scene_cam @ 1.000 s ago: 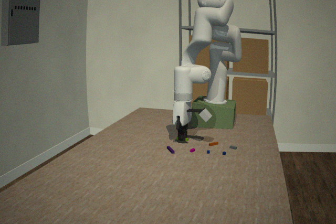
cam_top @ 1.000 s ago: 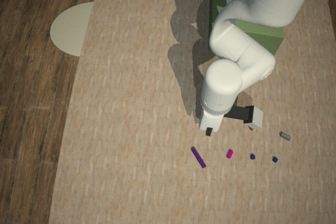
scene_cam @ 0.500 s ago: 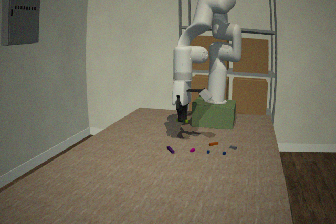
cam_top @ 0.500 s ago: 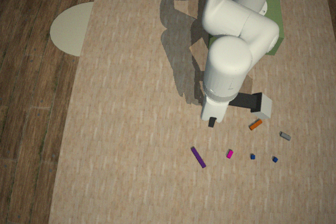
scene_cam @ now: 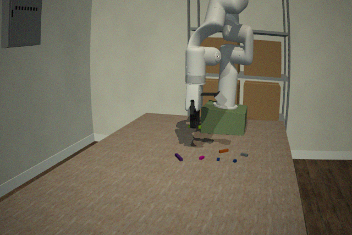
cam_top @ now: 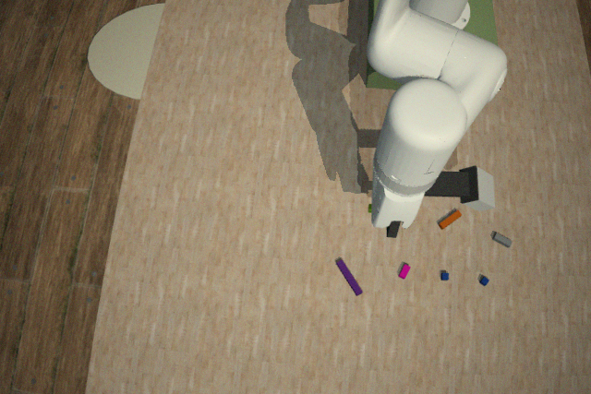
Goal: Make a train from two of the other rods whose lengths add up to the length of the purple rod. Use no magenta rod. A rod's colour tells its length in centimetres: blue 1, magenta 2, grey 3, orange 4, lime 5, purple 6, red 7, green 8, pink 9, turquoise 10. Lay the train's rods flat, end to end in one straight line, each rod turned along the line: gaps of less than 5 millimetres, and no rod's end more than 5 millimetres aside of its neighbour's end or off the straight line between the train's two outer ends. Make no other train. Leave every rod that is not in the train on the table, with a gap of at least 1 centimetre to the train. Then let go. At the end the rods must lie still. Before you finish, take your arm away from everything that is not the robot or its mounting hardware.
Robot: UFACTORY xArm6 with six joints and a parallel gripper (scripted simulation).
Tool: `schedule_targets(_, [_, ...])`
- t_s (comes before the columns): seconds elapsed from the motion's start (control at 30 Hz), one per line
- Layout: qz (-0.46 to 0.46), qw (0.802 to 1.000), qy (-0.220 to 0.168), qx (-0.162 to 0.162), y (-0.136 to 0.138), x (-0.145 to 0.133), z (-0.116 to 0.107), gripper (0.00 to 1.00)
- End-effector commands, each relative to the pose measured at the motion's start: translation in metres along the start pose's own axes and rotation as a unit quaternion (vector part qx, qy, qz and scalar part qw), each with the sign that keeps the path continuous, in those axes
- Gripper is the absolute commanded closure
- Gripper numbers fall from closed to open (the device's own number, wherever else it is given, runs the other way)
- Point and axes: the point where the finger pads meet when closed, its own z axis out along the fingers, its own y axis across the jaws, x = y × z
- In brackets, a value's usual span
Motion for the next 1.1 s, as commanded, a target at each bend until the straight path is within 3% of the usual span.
schedule_targets(0.0, [-0.084, 0.996, 0.002, -0.002, 0.024, 0.020, -0.001, 0.96])
schedule_targets(0.07, [-0.084, 0.996, 0.002, -0.002, 0.024, 0.020, -0.001, 0.96])
schedule_targets(0.1, [-0.137, 0.991, 0.001, -0.002, 0.036, 0.035, -0.002, 0.96])
schedule_targets(0.2, [-0.178, 0.984, 0.001, -0.002, 0.046, 0.047, -0.002, 0.96])
schedule_targets(0.57, [-0.373, 0.928, 0.001, -0.002, 0.085, 0.113, -0.002, 0.96])
schedule_targets(0.63, [-0.373, 0.928, 0.001, -0.002, 0.085, 0.113, -0.002, 0.96])
schedule_targets(0.67, [-0.416, 0.909, 0.001, -0.002, 0.093, 0.130, -0.002, 0.96])
schedule_targets(0.8, [-0.474, 0.880, 0.001, -0.002, 0.102, 0.155, -0.001, 0.96])
schedule_targets(1.07, [-0.482, 0.876, 0.001, -0.002, 0.103, 0.158, -0.001, 0.96])
